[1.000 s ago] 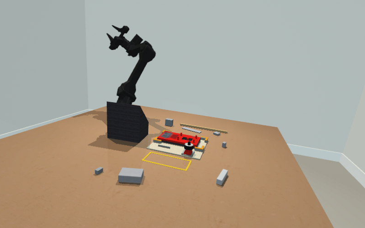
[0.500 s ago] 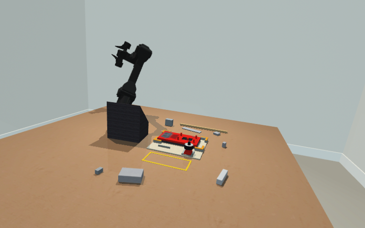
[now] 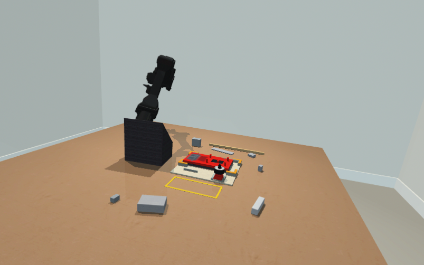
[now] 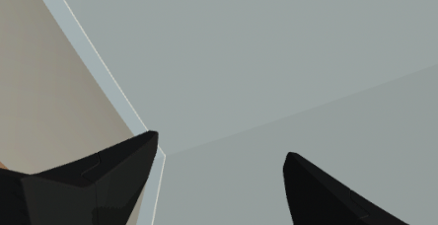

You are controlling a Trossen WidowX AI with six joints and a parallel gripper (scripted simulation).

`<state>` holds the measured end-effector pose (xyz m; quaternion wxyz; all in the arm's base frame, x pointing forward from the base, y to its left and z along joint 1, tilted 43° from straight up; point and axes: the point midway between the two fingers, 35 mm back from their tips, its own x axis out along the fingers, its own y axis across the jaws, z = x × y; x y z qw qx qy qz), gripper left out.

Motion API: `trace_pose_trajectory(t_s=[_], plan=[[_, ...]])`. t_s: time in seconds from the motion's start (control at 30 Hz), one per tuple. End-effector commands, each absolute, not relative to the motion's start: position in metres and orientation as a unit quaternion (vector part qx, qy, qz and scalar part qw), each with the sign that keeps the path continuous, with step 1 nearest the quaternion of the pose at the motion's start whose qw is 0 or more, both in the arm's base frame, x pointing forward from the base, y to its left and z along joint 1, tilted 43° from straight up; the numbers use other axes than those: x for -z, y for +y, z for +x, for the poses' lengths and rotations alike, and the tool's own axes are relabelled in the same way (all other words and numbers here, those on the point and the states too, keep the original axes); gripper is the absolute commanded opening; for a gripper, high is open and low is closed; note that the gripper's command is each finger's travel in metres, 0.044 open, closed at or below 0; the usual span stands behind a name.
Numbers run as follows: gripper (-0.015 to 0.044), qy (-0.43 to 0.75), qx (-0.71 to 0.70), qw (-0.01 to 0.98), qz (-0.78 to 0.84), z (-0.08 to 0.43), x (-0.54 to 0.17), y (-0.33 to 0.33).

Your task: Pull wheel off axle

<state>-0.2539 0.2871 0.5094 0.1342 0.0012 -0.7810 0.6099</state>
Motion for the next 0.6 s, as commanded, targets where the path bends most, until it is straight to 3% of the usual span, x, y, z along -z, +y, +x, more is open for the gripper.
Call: trace_pose_trajectory(t_s=[0.0, 0.57], plan=[[0.0300, -0.739, -0.651, 0.164, -0.049, -0.226, -0.495, 0.324], [0.0300, -0.549, -0.756, 0.291, -0.207, -0.090, -0.420, 0.435]])
